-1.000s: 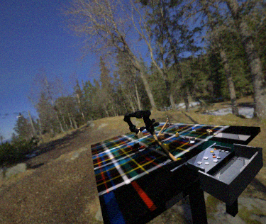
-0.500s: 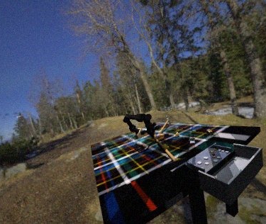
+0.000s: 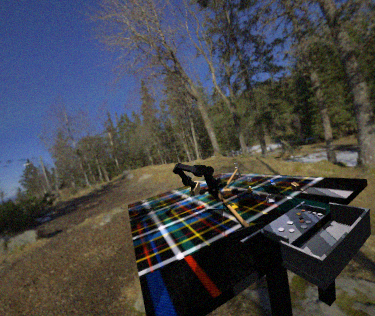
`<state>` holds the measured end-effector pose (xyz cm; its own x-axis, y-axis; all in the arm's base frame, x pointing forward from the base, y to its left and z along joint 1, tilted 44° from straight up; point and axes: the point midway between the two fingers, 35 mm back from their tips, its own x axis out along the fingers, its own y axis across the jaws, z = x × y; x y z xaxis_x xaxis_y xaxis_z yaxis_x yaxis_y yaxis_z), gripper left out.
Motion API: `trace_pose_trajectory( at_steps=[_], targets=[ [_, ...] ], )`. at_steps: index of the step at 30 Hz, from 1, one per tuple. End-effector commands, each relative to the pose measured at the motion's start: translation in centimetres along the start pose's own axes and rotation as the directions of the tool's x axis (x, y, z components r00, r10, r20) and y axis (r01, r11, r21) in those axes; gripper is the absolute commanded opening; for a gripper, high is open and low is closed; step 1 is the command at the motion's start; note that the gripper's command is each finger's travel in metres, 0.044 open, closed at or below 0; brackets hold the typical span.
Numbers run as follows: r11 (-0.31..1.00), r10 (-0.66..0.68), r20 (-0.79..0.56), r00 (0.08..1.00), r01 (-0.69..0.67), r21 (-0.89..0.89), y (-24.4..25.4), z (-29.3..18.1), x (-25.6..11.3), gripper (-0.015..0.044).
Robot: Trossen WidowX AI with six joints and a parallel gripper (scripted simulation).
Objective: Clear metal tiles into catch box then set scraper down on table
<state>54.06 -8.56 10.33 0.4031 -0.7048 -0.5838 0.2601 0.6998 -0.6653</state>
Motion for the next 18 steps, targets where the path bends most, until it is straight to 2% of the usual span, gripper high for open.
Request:
trace_pose_trajectory(
  at_steps=[1,18],
  targets=[
    [1.000,0.001,-0.012,1.000,-0.001,-0.009,-0.1,-0.9,1.1,0.0000],
    [1.000,-0.004,-0.007,1.000,0.004,-0.012,-0.4,-3.0,4.1,0.0000]
  ],
)
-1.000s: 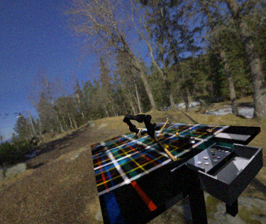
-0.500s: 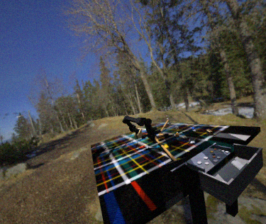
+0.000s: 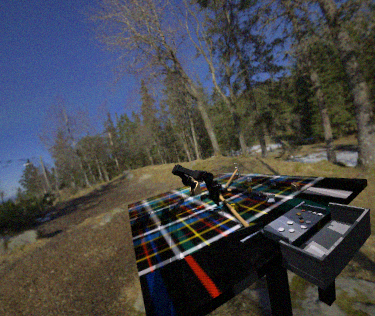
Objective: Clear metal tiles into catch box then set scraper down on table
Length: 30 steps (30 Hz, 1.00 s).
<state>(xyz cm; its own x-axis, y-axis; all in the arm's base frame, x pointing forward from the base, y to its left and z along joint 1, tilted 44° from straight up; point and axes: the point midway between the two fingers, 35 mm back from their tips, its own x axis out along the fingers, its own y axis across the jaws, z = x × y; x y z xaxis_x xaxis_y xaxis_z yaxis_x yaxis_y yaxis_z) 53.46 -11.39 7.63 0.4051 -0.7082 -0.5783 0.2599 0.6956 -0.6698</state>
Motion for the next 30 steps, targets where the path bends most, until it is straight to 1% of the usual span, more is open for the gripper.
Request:
trace_pose_trajectory(
  at_steps=[1,30],
  targets=[
    [1.000,0.001,-0.011,1.000,-0.001,-0.010,-0.1,-1.0,0.9,0.0000],
    [1.000,0.003,-0.012,1.000,-0.003,-0.008,2.2,-0.5,1.3,0.0000]
  ],
)
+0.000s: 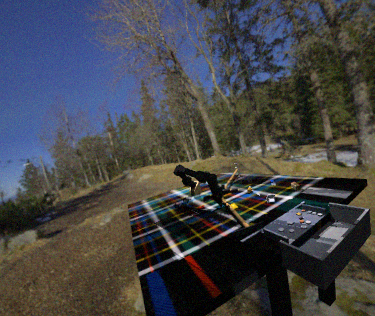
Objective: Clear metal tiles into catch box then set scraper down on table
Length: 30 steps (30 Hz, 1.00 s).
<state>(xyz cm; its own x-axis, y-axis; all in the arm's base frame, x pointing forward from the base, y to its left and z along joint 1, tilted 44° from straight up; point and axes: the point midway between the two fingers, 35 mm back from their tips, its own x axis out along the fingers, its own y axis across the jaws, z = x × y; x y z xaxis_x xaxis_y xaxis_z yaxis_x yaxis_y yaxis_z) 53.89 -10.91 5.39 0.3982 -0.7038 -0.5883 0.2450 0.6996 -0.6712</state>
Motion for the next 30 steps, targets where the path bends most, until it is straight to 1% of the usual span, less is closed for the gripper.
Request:
trace_pose_trajectory(
  at_steps=[1,30],
  targets=[
    [1.000,-0.005,-0.002,1.000,0.005,0.005,0.3,0.1,0.2,0.0000],
    [1.000,-0.003,-0.002,1.000,0.003,0.006,3.1,0.7,0.4,0.0000]
  ],
)
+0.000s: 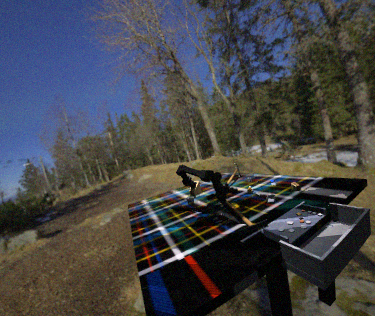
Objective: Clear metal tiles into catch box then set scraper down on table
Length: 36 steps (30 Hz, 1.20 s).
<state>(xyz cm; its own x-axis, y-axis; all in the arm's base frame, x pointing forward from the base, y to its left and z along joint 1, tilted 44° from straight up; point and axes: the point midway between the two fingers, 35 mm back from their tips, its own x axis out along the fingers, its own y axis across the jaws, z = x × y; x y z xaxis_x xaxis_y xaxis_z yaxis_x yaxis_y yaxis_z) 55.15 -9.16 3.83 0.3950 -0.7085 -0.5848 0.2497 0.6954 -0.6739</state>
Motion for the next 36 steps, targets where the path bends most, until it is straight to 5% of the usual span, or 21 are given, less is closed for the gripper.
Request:
trace_pose_trajectory(
  at_steps=[1,28,36],
  targets=[
    [1.000,0.003,0.000,1.000,-0.003,0.004,0.6,0.1,0.2,0.0000],
    [1.000,0.004,0.001,1.000,-0.004,0.005,3.3,0.4,0.3,0.0000],
    [1.000,0.002,0.002,1.000,-0.002,0.004,2.8,1.7,-2.1,0.0000]
  ],
)
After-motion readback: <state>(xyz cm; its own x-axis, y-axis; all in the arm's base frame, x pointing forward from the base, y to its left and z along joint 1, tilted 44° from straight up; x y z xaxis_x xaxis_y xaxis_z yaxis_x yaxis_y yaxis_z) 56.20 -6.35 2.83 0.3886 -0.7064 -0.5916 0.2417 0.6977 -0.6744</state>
